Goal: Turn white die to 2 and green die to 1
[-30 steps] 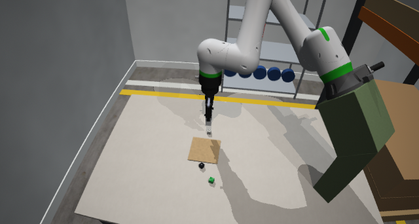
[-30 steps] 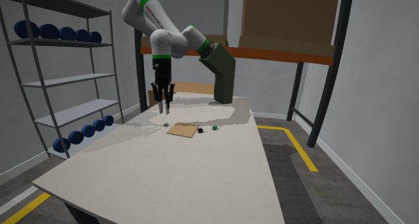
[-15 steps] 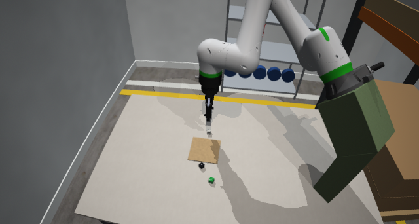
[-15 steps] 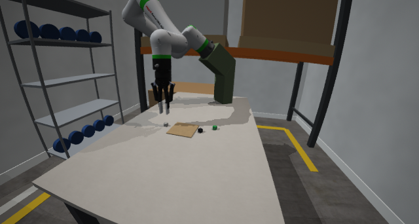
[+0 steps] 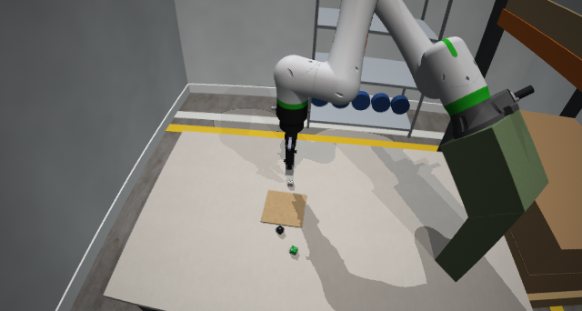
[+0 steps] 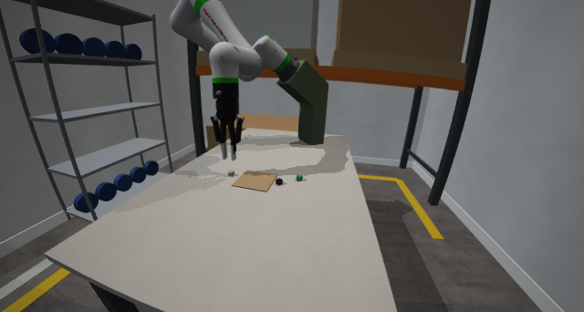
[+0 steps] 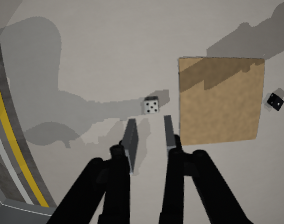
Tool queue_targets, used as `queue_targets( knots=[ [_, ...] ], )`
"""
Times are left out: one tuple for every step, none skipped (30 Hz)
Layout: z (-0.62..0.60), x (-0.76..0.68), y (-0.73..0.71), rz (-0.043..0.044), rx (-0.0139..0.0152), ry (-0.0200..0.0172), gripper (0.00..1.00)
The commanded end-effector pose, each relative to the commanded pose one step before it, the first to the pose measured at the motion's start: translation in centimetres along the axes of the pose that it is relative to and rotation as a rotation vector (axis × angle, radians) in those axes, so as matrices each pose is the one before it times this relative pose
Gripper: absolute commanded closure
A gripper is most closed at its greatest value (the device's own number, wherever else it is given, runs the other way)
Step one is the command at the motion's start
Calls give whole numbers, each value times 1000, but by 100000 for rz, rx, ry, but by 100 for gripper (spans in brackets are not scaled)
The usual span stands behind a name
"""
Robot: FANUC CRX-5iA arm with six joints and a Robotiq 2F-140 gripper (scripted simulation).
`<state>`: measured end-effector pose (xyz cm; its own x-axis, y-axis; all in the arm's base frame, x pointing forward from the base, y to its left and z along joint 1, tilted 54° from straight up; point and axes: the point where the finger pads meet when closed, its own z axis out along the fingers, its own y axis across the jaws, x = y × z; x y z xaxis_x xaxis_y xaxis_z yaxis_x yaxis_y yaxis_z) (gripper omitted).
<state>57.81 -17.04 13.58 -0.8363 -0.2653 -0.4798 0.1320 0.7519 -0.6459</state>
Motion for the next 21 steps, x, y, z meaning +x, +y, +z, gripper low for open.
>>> queue_targets(
  knots=[
    [326,-17,15,5,-8,-53,79],
    [115,2,1,0,-2,2,79],
    [122,0,0,0,1,-1,79],
    [128,0,0,0,1,-1,79],
    [134,1,1,0,-1,1,79],
    [140,2,1,0,-2,1,79],
    [145,-1,0,1,2,-2,79],
    [150,1,1,0,0,0,79],
    [153,2,1,-1,-3,2,79],
    [0,0,0,0,0,0,79],
    [0,0,0,0,0,0,79],
    [157,-1,0,1,2,-2,79],
    [160,1,1,0,0,0,79],
    [161,2,1,-1,-3,2,79],
    [163,-1,0,1,3,-2,79],
    [164,1,1,0,0,0,79],
    [163,2,1,-1,-3,2,79],
    [163,-1,0,0,3,-2,79],
    [161,1,1,0,0,0,79],
    [159,2,1,0,-2,2,79],
    [156,-1,0,0,2,-2,79]
  ],
)
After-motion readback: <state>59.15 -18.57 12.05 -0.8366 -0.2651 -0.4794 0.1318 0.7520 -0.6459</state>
